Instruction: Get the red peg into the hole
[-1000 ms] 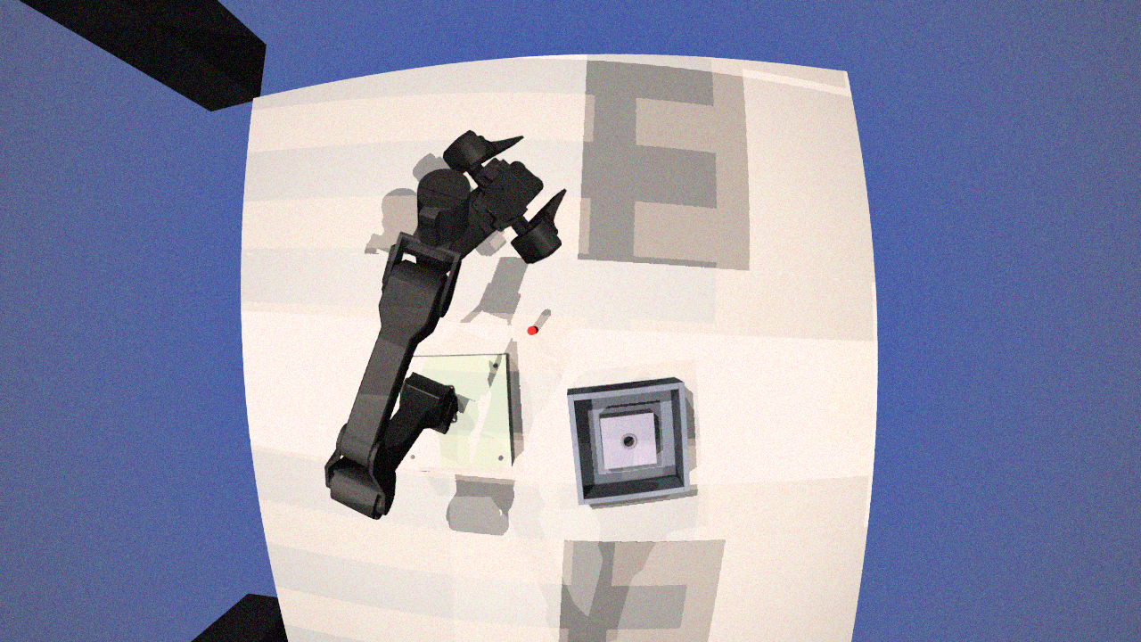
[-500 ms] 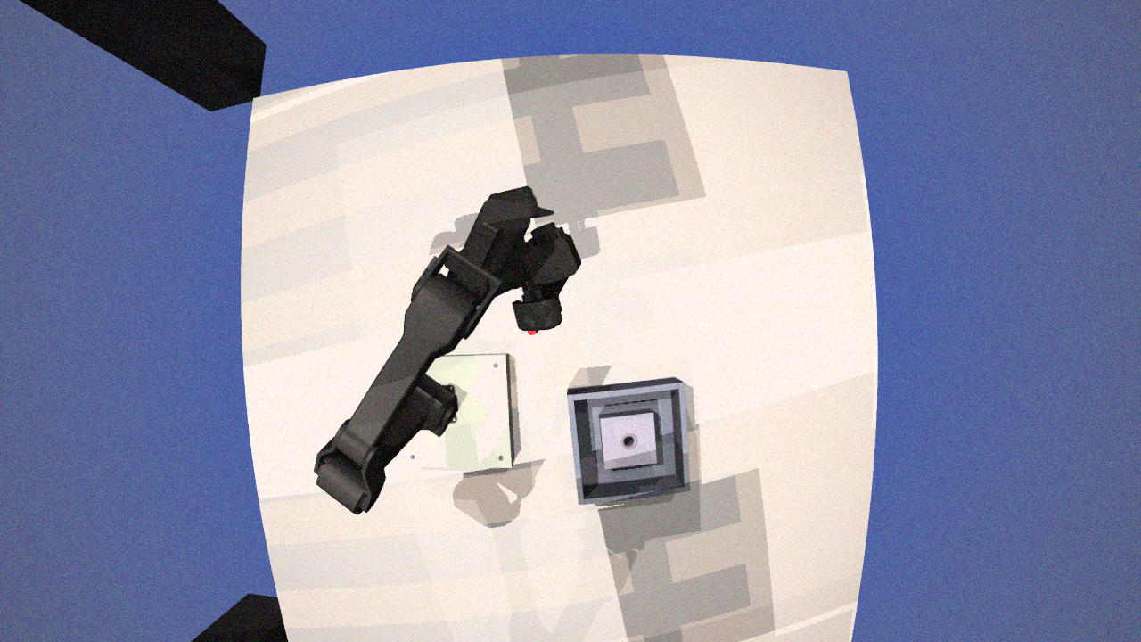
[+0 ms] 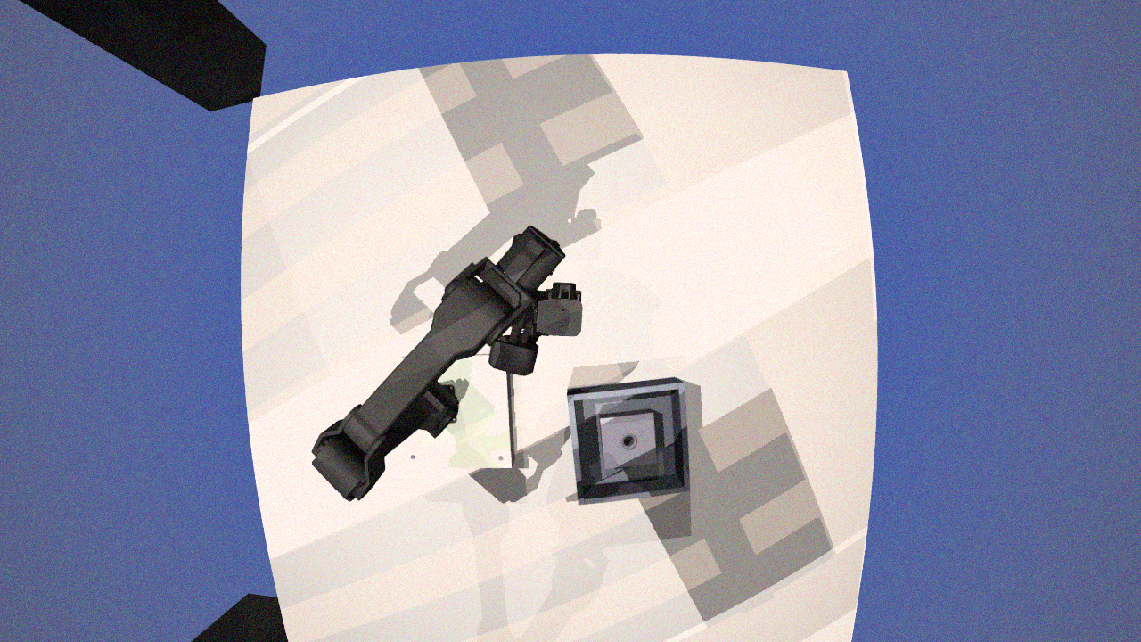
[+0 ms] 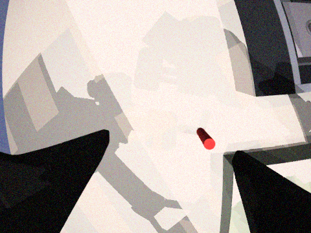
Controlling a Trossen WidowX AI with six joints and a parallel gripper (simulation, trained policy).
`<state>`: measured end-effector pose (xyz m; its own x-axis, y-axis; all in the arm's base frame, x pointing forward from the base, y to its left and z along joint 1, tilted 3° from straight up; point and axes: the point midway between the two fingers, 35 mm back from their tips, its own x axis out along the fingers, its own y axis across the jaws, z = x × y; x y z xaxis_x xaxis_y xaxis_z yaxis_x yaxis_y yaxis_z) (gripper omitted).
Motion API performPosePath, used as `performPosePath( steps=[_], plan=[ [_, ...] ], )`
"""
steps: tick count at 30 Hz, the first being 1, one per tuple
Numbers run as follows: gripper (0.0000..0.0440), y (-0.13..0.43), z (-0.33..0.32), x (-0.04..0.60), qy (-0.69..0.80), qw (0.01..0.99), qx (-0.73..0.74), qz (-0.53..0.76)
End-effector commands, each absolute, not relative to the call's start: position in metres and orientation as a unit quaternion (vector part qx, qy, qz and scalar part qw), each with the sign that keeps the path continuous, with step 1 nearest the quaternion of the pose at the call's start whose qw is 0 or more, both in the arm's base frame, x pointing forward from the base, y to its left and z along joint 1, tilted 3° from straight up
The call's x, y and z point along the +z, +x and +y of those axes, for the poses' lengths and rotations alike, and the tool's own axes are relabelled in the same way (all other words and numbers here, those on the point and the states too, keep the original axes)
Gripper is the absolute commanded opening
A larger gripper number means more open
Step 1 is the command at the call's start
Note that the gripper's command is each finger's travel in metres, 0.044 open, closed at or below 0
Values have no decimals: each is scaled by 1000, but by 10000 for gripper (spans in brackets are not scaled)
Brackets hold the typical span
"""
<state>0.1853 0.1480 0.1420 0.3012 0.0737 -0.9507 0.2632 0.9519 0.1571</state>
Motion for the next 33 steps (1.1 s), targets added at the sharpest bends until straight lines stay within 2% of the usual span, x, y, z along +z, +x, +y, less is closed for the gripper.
performPosePath(
  steps=[1, 16, 33],
  plan=[
    [440, 178, 137, 130, 152, 767, -108, 614],
    [440, 162, 116, 85, 174, 684, -254, 662],
    [439, 170, 116, 20, 180, 681, -288, 648]
  ],
)
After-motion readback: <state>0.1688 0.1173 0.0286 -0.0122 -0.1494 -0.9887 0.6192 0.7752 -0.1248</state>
